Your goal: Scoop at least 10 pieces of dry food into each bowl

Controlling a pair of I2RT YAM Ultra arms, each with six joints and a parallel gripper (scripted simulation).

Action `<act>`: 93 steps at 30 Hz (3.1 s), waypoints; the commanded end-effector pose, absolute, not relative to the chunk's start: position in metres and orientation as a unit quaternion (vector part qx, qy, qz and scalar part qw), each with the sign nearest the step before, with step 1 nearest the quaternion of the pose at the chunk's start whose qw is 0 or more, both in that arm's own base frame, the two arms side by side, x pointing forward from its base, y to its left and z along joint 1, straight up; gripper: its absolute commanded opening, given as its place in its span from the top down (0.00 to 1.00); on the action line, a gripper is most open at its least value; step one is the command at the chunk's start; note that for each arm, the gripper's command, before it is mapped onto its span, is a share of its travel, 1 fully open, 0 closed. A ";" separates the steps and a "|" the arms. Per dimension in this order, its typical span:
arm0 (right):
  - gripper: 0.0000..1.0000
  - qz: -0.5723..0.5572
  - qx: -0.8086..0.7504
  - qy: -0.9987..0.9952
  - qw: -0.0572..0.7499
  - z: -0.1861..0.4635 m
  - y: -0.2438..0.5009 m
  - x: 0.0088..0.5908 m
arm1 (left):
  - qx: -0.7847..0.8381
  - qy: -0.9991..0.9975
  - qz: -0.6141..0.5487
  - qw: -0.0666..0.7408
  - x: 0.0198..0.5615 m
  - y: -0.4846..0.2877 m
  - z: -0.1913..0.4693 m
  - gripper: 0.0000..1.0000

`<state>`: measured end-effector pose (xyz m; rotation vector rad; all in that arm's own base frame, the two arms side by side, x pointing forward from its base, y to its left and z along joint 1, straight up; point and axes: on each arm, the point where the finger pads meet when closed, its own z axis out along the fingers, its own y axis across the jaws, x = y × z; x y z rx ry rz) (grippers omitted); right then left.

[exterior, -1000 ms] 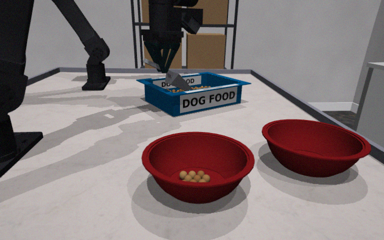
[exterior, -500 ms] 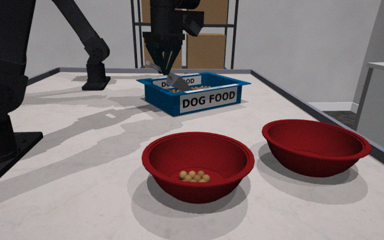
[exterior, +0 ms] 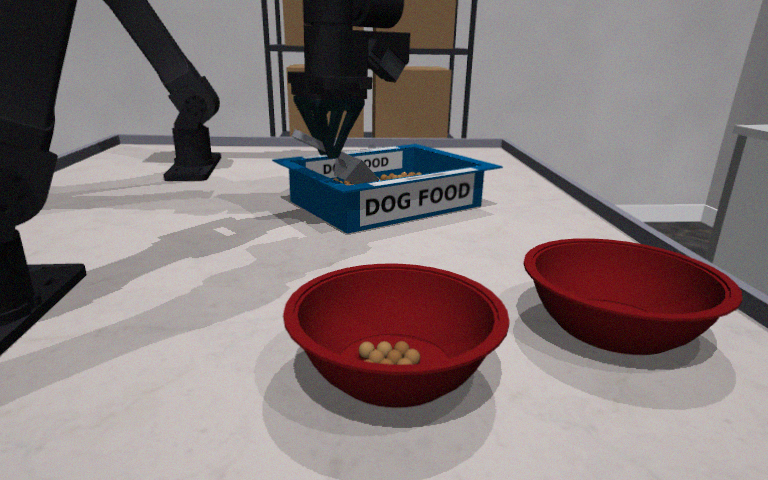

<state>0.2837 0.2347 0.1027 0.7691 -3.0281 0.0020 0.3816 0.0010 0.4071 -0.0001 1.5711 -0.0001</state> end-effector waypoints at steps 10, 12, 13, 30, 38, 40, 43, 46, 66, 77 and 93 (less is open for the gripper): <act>1.00 -0.007 0.241 -0.970 -0.011 0.104 0.241 0.306 | 0.000 0.701 0.000 0.714 0.378 0.001 0.416 0.00; 1.00 -0.003 0.249 -0.968 0.000 0.103 0.244 0.298 | 0.000 0.701 0.000 0.714 0.378 0.001 0.416 0.00; 1.00 -0.004 0.249 -0.969 0.001 0.103 0.244 0.299 | 0.000 0.701 0.000 0.714 0.378 0.001 0.416 0.00; 1.00 -0.001 0.243 -0.970 0.005 0.095 0.246 0.312 | 0.000 0.701 0.000 0.714 0.378 0.001 0.416 0.00; 1.00 -0.002 0.241 -0.970 0.008 0.092 0.247 0.316 | 0.000 0.701 0.000 0.714 0.378 0.001 0.416 0.00; 1.00 -0.002 0.251 -0.968 0.013 0.091 0.254 0.310 | 0.000 0.701 0.000 0.714 0.378 0.001 0.416 0.00; 1.00 -0.005 0.251 -0.968 0.004 0.093 0.251 0.303 | 0.000 0.701 0.000 0.714 0.378 0.001 0.416 0.00; 1.00 -0.003 0.248 -0.969 0.008 0.089 0.248 0.303 | 0.000 0.701 0.000 0.714 0.378 0.001 0.416 0.00; 1.00 -0.008 0.245 -0.969 -0.013 0.129 0.246 0.300 | 0.000 0.701 0.000 0.714 0.378 0.001 0.416 0.00; 1.00 -0.008 0.250 -0.968 -0.009 0.145 0.244 0.289 | 0.000 0.701 0.000 0.714 0.378 0.001 0.416 0.00; 1.00 -0.007 0.249 -0.968 -0.010 0.122 0.235 0.275 | 0.000 0.701 0.000 0.714 0.378 0.001 0.416 0.00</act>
